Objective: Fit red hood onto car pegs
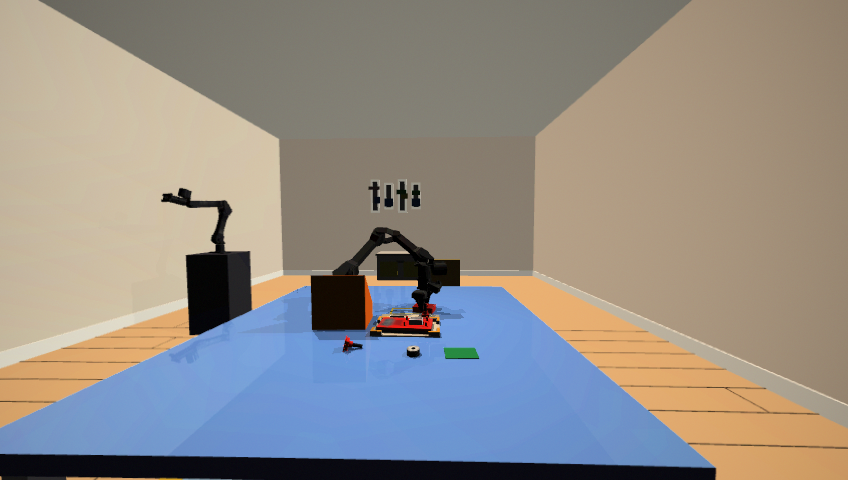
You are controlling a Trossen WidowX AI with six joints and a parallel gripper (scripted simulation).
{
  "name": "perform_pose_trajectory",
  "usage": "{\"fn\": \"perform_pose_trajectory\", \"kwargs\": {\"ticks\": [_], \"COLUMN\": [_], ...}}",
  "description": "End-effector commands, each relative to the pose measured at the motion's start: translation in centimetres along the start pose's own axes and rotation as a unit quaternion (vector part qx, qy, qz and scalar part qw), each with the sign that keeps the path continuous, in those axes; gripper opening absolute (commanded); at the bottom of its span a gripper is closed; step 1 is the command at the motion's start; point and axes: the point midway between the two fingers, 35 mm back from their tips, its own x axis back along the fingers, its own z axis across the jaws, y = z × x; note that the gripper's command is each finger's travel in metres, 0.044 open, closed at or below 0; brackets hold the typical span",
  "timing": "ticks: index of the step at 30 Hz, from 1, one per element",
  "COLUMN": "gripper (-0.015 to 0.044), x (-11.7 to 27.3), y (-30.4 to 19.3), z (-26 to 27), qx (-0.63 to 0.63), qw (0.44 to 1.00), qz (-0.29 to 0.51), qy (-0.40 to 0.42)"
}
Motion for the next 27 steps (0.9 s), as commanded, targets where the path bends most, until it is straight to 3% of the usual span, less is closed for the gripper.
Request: {"fn": "perform_pose_trajectory", "kwargs": {"ticks": [1,6,17,27], "gripper": [0.0328,0.0295,0.0006,0.0], "x": [0.0,0.0,1.4,4.6], "y": [0.0,0.0,0.0,0.0], "z": [0.0,0.0,0.0,0.0], "qx": [0.0,0.0,0.0,0.0], "qw": [1.0,1.0,1.0,1.0], "qz": [0.0,0.0,0.0,0.0], "qy": [0.0,0.0,0.0,-0.001]}}
